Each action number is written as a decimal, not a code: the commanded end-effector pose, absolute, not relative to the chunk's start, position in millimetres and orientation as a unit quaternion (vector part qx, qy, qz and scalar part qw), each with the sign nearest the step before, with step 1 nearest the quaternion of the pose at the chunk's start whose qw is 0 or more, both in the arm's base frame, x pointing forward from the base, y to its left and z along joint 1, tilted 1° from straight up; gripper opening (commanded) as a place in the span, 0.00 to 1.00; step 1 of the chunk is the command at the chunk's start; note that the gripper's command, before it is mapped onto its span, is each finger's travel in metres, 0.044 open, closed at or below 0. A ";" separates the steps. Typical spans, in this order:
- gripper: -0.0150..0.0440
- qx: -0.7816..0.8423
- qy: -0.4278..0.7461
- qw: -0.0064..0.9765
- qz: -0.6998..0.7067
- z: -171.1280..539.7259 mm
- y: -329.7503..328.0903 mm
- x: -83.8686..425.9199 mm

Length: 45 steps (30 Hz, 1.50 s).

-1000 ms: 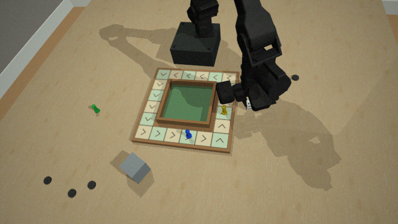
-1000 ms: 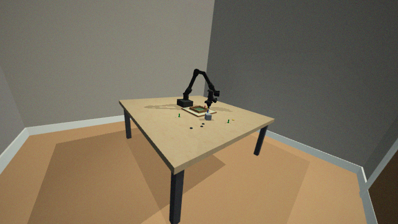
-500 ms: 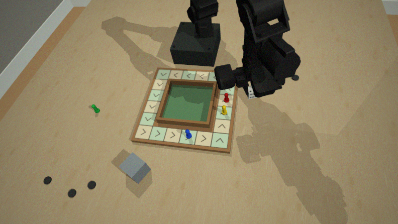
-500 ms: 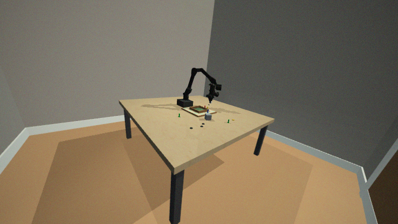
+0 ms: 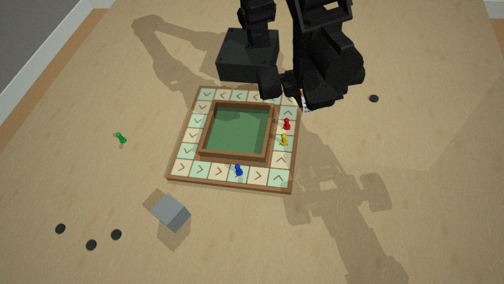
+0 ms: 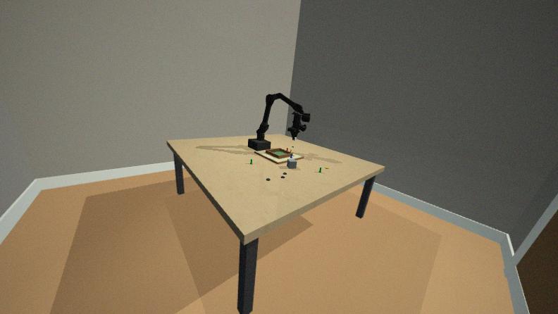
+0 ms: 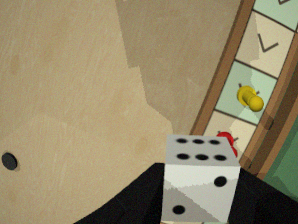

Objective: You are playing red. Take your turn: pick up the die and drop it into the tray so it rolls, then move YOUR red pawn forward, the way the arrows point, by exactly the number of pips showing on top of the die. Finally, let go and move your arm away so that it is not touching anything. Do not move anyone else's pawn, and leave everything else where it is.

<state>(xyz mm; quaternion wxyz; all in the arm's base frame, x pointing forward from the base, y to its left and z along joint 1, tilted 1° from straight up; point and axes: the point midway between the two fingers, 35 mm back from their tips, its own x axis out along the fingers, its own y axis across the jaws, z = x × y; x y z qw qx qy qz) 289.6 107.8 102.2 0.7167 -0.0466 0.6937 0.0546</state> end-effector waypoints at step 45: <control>0.25 0.055 0.525 0.846 -0.080 52.4 -53.5 276.1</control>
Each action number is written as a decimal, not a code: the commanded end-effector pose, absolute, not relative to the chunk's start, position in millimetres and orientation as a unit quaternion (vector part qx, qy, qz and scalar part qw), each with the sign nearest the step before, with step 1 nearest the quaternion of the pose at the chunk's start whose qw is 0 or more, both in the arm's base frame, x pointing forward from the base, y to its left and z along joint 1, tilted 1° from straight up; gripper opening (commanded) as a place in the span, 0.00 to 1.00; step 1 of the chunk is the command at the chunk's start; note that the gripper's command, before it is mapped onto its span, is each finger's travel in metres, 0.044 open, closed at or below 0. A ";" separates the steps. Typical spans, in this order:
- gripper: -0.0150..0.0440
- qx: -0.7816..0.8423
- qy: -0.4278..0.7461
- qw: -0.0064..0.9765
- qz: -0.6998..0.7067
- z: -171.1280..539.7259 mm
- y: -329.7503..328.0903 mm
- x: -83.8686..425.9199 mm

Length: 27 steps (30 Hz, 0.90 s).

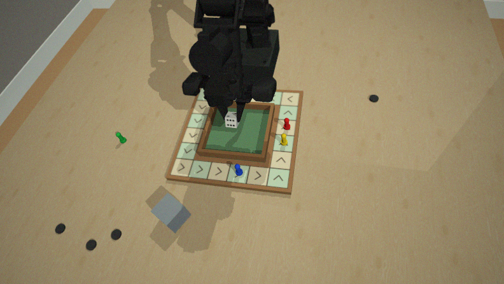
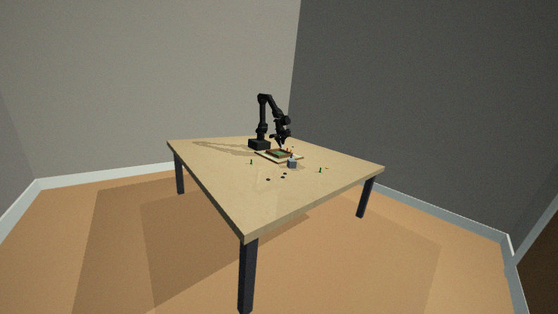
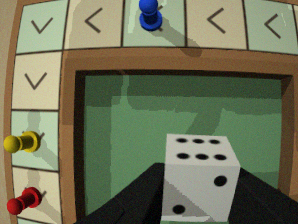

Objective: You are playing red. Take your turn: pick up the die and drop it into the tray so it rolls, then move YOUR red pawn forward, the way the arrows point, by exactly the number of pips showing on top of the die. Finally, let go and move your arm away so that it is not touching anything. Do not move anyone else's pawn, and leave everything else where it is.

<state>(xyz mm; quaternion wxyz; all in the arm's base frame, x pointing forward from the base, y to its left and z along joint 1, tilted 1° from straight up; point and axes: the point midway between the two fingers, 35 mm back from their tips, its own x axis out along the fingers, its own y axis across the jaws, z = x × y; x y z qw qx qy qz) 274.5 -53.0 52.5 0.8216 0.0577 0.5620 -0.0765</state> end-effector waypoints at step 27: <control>0.25 0.039 0.335 0.937 -0.089 85.5 -48.9 242.7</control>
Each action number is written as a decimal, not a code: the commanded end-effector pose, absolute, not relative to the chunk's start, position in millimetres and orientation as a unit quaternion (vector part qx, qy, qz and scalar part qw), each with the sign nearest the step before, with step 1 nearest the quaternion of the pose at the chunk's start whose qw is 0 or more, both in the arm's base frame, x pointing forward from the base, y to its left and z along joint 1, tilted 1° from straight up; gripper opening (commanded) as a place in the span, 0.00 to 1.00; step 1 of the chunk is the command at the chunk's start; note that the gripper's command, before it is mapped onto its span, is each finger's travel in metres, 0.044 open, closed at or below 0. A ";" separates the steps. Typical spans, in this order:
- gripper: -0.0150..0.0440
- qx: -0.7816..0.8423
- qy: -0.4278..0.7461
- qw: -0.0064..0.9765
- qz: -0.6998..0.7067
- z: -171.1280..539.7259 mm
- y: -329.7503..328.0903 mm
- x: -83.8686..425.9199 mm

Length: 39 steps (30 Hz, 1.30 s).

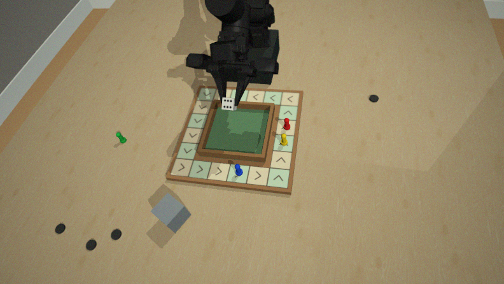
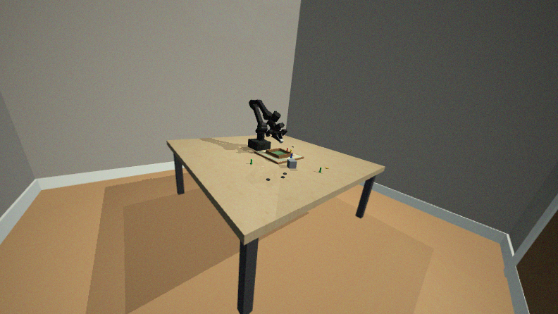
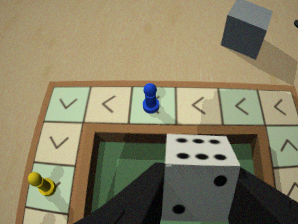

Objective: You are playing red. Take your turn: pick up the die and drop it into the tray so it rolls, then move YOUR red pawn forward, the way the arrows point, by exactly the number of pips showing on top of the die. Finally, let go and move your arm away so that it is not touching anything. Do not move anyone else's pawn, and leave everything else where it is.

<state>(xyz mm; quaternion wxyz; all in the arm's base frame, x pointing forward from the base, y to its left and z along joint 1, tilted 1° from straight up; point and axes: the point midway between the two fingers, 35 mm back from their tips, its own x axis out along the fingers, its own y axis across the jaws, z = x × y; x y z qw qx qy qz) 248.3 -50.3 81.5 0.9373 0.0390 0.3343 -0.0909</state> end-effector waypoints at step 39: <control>1.00 0.058 0.529 0.843 -0.079 103.5 -51.8 254.8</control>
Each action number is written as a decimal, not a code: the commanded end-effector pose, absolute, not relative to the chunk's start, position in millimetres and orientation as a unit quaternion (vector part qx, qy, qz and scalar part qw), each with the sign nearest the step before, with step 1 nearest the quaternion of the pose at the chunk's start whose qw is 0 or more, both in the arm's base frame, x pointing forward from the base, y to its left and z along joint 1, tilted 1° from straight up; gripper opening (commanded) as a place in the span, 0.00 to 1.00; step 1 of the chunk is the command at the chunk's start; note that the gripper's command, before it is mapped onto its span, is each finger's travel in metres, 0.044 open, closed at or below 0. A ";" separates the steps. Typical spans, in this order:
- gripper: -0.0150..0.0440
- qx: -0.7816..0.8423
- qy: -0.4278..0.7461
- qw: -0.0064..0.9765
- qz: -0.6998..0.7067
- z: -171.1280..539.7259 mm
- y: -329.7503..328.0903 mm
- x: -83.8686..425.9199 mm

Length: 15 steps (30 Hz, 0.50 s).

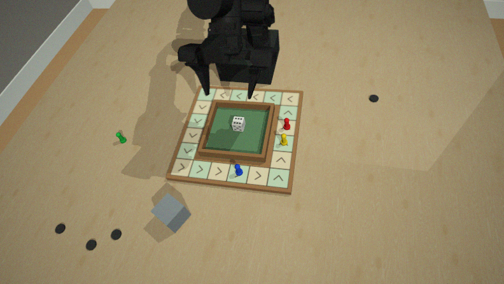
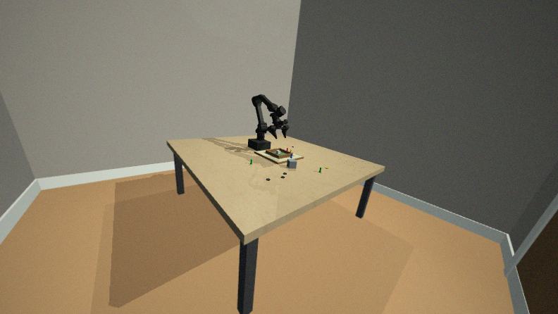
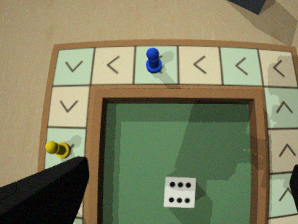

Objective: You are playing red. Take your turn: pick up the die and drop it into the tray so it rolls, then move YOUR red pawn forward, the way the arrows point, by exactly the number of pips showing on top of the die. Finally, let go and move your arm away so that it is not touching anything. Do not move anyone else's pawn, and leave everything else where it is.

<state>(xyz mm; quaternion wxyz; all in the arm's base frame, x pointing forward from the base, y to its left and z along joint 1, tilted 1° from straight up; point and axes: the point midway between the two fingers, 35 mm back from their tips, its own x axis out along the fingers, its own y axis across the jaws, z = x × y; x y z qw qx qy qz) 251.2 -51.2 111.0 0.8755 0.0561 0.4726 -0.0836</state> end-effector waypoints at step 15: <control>0.87 0.036 0.661 0.749 -0.032 81.1 -35.8 268.1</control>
